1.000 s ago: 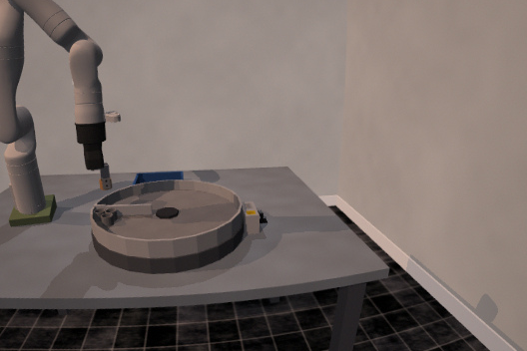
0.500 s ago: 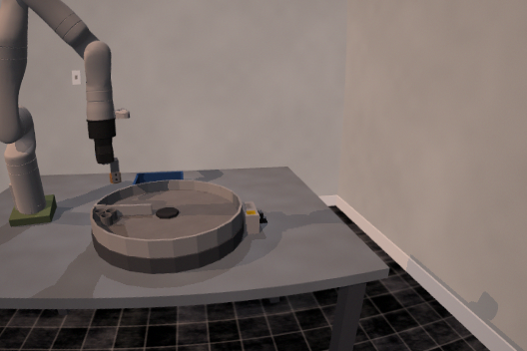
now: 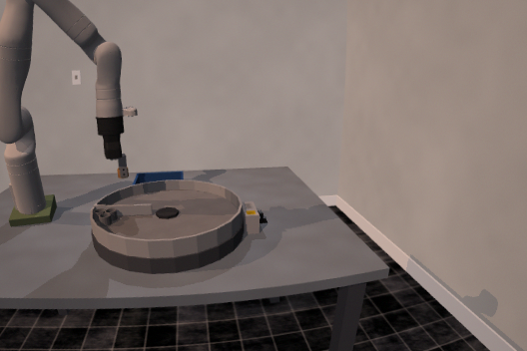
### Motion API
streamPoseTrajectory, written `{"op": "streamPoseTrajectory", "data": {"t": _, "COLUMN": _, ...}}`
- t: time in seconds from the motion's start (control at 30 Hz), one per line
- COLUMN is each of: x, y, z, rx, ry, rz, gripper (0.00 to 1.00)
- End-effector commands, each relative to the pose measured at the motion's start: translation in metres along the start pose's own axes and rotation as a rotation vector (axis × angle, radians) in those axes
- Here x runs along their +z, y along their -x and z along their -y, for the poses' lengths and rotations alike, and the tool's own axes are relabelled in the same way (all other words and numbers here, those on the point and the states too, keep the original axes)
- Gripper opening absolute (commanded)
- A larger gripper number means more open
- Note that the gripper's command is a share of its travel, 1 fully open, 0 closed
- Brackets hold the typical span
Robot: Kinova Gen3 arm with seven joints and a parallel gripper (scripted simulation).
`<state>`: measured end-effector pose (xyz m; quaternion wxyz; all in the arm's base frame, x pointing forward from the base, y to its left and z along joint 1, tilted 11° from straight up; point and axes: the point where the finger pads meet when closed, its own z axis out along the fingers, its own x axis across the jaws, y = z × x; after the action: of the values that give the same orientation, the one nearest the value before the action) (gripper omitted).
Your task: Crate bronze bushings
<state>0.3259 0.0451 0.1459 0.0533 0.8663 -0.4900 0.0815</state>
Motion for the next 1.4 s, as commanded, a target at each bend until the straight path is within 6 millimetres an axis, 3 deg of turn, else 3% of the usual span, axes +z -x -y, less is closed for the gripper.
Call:
{"op": "streamPoseTrajectory", "data": {"t": 0.0, "x": 0.002, "y": 0.017, "z": 0.008, "rx": -0.041, "ry": 0.005, "rz": 0.004, "gripper": 0.00}}
{"op": "streamPoseTrajectory", "data": {"t": 0.33, "x": 0.002, "y": 0.017, "z": 0.008, "rx": -0.041, "ry": 0.005, "rz": 0.004, "gripper": 0.00}}
{"op": "streamPoseTrajectory", "data": {"t": 0.5, "x": 0.002, "y": 0.062, "z": 0.041, "rx": -0.041, "ry": 0.004, "rz": 0.004, "gripper": 0.00}}
{"op": "streamPoseTrajectory", "data": {"t": 0.9, "x": 0.002, "y": 0.062, "z": 0.041, "rx": -0.041, "ry": 0.004, "rz": 0.004, "gripper": 0.00}}
{"op": "streamPoseTrajectory", "data": {"t": 1.07, "x": 0.001, "y": 0.107, "z": 0.075, "rx": -0.040, "ry": 0.003, "rz": 0.004, "gripper": 0.00}}
{"op": "streamPoseTrajectory", "data": {"t": 1.37, "x": 0.001, "y": 0.107, "z": 0.075, "rx": -0.040, "ry": 0.003, "rz": 0.004, "gripper": 0.00}}
